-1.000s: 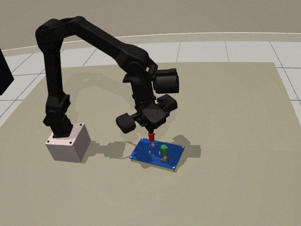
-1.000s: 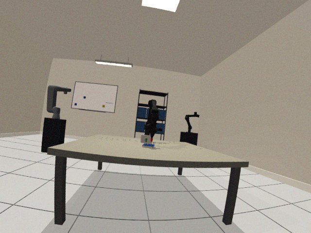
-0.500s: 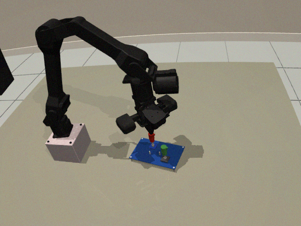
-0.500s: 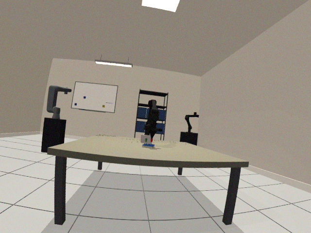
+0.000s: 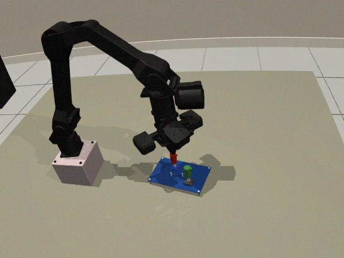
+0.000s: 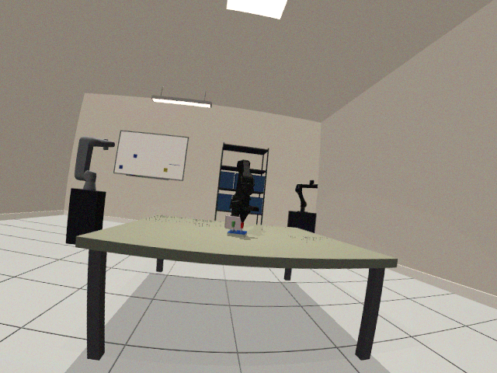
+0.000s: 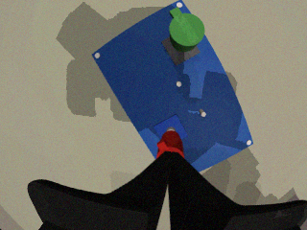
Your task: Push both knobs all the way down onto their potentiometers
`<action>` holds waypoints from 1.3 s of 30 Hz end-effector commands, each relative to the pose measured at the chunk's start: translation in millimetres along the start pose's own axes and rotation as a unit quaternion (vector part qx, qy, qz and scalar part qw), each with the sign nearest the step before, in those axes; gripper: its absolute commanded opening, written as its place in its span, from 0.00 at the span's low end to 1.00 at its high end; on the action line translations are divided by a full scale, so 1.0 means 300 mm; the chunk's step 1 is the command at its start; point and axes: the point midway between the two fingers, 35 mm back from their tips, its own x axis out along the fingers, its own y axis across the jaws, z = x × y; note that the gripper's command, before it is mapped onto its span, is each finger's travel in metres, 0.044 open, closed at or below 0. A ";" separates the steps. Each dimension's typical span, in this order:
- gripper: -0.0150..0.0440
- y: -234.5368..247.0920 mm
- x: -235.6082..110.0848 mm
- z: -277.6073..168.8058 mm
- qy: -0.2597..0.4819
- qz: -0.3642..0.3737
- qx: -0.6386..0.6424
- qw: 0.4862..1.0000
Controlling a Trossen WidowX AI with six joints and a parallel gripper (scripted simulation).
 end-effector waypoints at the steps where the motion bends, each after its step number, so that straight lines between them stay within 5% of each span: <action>1: 0.25 0.004 0.053 -0.001 0.005 -0.002 0.002 1.000; 39: 0.25 0.004 0.069 -0.001 0.005 -0.002 0.002 1.000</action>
